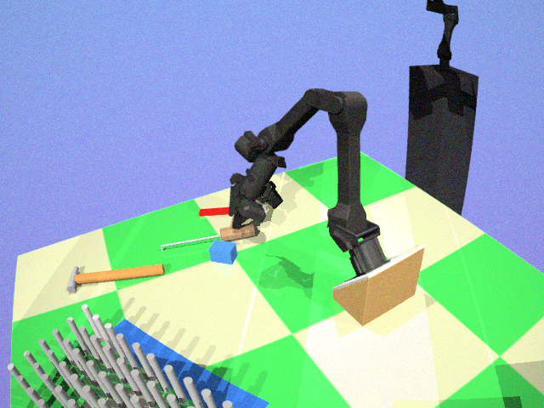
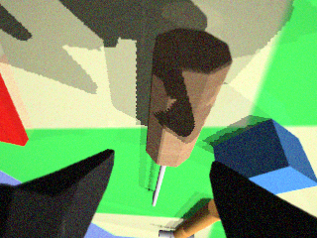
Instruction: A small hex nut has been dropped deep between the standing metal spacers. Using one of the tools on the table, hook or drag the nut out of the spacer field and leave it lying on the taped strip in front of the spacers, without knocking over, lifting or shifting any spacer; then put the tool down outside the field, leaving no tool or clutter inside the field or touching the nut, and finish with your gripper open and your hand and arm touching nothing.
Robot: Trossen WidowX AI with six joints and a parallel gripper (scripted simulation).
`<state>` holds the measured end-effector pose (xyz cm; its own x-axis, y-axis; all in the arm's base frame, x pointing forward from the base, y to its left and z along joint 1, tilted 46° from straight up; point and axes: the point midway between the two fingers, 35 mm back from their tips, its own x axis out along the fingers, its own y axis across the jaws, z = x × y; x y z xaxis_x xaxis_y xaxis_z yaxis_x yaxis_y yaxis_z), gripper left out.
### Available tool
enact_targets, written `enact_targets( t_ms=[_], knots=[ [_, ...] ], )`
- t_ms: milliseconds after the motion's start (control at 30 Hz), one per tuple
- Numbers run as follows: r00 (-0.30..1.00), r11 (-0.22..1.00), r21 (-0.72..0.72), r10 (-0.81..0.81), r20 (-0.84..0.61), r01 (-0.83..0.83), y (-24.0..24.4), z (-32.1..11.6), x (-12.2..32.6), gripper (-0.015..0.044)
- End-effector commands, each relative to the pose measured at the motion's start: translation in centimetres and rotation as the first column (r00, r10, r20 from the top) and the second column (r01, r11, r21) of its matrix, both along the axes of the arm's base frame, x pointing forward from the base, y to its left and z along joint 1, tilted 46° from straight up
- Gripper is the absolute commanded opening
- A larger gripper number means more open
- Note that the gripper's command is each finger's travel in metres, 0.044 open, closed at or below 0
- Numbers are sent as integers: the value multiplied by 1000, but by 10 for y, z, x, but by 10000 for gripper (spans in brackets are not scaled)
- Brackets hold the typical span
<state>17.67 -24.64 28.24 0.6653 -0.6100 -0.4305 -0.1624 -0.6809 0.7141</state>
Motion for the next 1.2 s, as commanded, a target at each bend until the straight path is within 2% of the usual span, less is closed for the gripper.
enact_targets(
  t_ms=[0, 733, 1167],
  knots=[
    [1000, 1000, 14, 4, -11, -4, -6, -11, 1, 280],
    [1000, 1000, 15, 2, -8, -2, -26, -33, 3, 280],
    [1000, 1000, 15, 2, -8, -2, -26, -33, 3, 193]
  ],
)
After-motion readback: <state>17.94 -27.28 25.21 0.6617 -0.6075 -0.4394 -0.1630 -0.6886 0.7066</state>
